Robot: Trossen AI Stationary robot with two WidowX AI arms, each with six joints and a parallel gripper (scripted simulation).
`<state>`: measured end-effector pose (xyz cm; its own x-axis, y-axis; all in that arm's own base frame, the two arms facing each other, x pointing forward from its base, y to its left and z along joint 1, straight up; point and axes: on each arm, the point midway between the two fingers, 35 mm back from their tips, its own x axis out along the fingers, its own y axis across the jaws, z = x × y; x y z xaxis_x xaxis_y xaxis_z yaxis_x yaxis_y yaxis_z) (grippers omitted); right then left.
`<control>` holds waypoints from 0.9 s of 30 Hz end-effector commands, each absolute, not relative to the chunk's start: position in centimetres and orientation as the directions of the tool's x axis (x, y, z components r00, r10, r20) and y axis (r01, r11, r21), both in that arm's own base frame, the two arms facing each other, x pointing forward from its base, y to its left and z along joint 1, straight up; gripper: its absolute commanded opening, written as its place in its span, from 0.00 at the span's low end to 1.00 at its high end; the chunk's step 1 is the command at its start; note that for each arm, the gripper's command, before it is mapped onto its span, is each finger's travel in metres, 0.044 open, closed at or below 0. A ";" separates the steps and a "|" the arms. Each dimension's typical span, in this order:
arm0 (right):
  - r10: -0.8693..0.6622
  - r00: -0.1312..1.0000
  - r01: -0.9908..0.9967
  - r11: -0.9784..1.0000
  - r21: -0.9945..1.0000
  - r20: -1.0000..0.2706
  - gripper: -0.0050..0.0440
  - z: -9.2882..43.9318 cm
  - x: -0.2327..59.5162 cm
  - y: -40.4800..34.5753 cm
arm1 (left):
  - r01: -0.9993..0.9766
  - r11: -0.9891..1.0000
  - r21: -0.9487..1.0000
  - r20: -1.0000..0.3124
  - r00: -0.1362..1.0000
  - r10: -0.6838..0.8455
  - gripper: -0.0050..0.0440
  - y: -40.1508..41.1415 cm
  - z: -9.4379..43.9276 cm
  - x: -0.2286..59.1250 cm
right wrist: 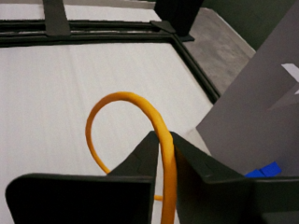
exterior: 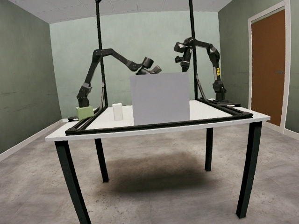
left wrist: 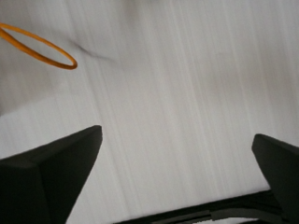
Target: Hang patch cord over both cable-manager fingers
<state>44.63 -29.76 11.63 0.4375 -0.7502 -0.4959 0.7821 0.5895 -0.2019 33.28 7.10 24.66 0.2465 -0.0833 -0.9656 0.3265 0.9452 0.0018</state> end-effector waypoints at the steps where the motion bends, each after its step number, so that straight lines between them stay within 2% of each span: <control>1: -0.759 0.456 0.802 0.577 -0.156 -0.465 0.15 14.6 44.6 -30.4 | 0.326 0.945 0.013 -0.961 0.265 -0.079 1.00 7.1 25.3 32.9; 27: -0.744 0.443 0.837 0.544 -0.067 -0.501 0.15 17.3 42.9 -32.2 | 0.326 0.945 0.013 -0.961 0.265 -0.079 1.00 7.1 25.3 32.9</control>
